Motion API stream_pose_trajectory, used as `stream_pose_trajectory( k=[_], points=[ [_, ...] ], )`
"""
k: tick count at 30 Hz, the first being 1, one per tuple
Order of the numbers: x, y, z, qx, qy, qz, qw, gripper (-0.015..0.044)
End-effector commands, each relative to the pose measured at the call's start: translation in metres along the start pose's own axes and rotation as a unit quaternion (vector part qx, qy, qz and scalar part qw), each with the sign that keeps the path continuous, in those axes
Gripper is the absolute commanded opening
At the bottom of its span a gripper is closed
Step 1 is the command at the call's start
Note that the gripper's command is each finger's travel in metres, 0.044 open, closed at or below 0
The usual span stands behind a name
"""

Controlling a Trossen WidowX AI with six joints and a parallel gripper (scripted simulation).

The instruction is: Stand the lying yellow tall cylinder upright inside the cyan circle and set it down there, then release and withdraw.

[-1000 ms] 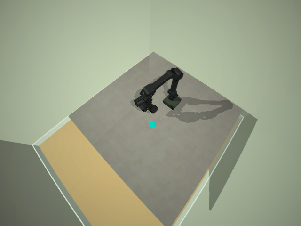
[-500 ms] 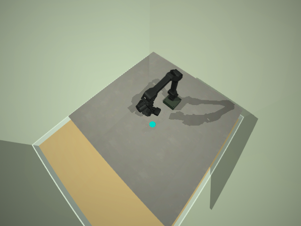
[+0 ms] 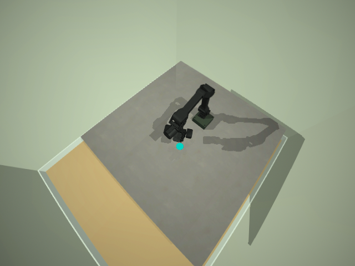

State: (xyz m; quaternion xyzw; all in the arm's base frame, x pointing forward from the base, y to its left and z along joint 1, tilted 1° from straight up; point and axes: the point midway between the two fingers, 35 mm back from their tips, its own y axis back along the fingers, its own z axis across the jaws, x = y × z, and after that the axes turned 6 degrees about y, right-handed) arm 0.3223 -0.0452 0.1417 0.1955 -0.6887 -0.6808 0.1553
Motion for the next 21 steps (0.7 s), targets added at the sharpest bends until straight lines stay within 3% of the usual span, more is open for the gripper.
stream_pose_trajectory(
  k=[1, 11, 21],
  points=[
    [-0.008, -0.001, 0.005, -0.001, 0.037, 0.004, 0.999, 0.0105],
    [-0.027, 0.000, 0.020, -0.003, 0.120, 0.004, 0.993, 0.0105],
    [-0.033, -0.006, 0.018, -0.005, 0.110, -0.019, 0.994, 0.0105]
  ],
)
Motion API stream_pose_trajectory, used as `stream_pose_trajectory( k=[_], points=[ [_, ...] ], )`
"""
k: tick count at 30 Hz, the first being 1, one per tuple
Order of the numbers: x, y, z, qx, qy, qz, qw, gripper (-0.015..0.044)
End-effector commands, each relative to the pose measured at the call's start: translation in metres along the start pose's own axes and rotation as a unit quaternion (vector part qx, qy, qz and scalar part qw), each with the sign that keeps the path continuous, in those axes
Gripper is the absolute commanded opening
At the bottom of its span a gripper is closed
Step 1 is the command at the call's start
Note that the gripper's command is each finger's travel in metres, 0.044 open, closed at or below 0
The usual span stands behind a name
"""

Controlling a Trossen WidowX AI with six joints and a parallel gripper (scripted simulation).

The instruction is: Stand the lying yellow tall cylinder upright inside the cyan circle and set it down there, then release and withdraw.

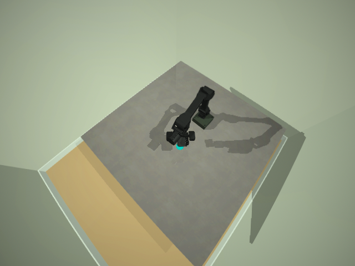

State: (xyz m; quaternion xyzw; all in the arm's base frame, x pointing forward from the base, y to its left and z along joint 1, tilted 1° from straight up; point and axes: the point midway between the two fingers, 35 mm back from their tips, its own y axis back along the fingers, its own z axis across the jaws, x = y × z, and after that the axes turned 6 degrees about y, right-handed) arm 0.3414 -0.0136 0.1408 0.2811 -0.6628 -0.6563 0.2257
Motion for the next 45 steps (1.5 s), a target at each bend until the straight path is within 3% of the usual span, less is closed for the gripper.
stream_pose_trajectory(
  k=[1, 45],
  points=[
    [-0.001, -0.005, -0.002, -0.002, -0.007, -0.011, 1.000, 0.0105],
    [-0.023, -0.036, -0.031, 0.010, -0.078, -0.168, 0.983, 0.0105]
  ],
)
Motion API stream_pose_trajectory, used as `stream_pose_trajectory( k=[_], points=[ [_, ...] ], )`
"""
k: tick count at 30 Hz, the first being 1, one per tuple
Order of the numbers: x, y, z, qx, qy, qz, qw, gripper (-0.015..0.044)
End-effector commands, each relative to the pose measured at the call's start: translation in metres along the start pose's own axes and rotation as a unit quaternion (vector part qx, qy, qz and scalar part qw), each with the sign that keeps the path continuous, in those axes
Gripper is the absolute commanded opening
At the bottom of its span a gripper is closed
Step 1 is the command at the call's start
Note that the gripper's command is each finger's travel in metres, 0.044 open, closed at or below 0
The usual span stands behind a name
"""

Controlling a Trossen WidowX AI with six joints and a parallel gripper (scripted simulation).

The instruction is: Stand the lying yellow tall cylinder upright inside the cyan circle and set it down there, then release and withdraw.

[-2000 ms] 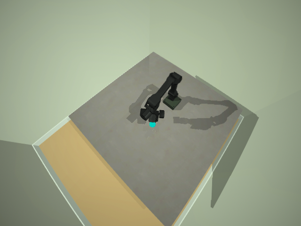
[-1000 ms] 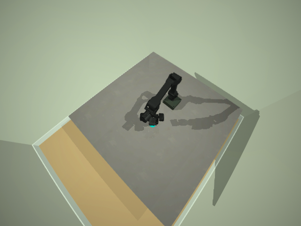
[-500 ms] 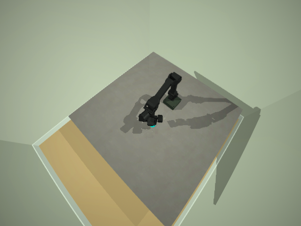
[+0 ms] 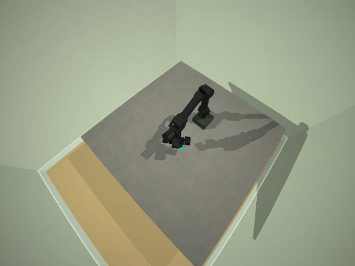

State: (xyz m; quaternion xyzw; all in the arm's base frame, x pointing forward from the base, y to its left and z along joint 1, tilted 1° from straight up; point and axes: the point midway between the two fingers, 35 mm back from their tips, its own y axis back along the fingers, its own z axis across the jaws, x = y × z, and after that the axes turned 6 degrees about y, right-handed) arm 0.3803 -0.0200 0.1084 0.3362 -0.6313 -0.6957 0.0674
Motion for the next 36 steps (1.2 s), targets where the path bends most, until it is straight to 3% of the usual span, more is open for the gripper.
stream_pose_trajectory(
  k=[1, 36],
  points=[
    [0.000, -0.002, -0.002, 0.000, -0.007, -0.014, 1.000, 0.0105],
    [-0.006, -0.015, -0.019, 0.007, -0.041, -0.136, 0.990, 0.0105]
  ],
)
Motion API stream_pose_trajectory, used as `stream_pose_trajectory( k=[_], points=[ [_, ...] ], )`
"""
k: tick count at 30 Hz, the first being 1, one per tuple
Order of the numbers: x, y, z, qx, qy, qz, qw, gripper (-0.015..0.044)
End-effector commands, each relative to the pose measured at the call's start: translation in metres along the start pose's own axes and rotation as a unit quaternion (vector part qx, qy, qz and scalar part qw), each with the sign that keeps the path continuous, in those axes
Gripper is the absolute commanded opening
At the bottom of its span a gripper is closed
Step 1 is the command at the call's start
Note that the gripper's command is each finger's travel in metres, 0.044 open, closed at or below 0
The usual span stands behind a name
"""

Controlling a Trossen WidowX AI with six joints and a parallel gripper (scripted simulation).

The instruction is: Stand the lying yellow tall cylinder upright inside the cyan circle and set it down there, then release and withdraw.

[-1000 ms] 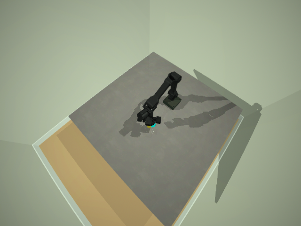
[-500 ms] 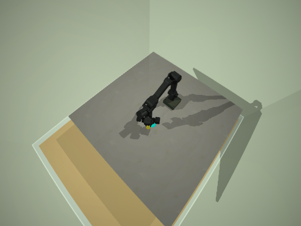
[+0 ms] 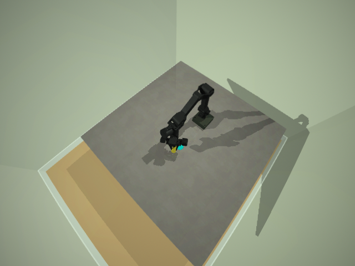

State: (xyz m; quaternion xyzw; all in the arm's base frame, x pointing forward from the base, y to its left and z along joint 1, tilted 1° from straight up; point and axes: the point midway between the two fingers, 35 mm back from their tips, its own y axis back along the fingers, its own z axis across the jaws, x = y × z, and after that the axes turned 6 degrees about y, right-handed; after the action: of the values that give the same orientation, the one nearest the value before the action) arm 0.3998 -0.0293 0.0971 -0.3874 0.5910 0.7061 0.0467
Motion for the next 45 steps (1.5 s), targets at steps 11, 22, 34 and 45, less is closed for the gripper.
stream_pose_trajectory(
  k=[11, 22, 34, 45],
  points=[
    [0.000, -0.001, -0.005, 0.001, -0.011, -0.048, 0.999, 0.0105],
    [0.000, -0.001, -0.008, 0.001, -0.015, -0.084, 0.996, 0.0105],
    [0.001, 0.000, -0.011, 0.001, -0.018, -0.123, 0.992, 0.0105],
    [0.002, 0.002, -0.013, 0.001, -0.018, -0.157, 0.987, 0.0105]
  ],
)
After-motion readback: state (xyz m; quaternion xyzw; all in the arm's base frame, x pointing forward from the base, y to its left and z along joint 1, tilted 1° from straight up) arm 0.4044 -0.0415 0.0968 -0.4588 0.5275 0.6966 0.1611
